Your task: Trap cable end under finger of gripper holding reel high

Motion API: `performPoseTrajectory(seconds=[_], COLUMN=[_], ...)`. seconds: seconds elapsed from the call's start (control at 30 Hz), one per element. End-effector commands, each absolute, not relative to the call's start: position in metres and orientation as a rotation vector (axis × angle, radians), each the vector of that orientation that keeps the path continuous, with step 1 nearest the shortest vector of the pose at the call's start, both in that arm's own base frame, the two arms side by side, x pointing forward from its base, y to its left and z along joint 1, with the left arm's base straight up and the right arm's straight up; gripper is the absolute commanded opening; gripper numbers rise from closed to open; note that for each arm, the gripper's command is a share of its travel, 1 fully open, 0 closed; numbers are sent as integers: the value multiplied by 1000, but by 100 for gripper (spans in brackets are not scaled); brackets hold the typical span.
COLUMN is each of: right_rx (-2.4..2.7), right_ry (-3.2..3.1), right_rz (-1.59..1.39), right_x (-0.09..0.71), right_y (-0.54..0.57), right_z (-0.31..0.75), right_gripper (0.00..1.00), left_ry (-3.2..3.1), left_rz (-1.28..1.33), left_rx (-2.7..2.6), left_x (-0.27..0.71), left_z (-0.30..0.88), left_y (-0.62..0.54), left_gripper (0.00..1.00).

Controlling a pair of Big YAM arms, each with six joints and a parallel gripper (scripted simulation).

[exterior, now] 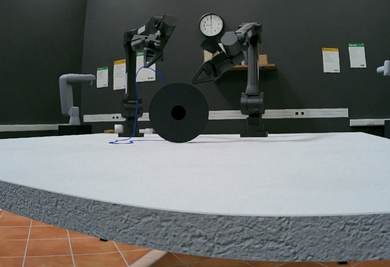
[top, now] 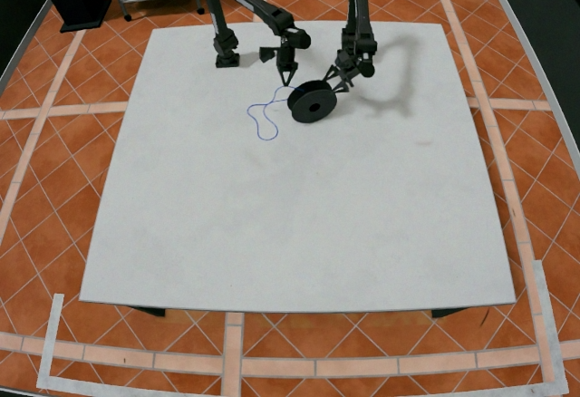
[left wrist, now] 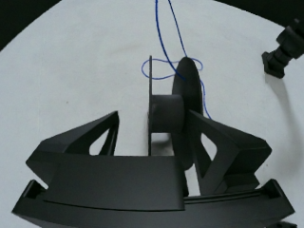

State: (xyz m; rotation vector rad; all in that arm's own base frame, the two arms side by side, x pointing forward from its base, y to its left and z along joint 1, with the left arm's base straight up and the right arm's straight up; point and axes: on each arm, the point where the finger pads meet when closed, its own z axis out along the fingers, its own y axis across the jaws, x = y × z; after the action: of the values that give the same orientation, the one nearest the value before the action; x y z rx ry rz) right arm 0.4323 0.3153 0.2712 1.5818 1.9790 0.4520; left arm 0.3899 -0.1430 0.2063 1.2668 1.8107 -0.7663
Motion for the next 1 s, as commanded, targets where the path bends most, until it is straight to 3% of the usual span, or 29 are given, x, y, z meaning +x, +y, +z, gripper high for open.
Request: performPoseTrajectory(seconds=[0.0, 0.97], right_rx=[1573, 1520], right_ry=[1944, 1994], right_rz=[561, 499], right_x=[436, 430], right_y=[331, 358], right_z=[312, 302], right_gripper=[0, 0], left_ry=[1772, 1741], left_rz=[-725, -698], left_rx=[1267, 1275], left_x=[412, 414], left_z=[235, 246], left_y=[-142, -144], left_gripper=[75, 75])
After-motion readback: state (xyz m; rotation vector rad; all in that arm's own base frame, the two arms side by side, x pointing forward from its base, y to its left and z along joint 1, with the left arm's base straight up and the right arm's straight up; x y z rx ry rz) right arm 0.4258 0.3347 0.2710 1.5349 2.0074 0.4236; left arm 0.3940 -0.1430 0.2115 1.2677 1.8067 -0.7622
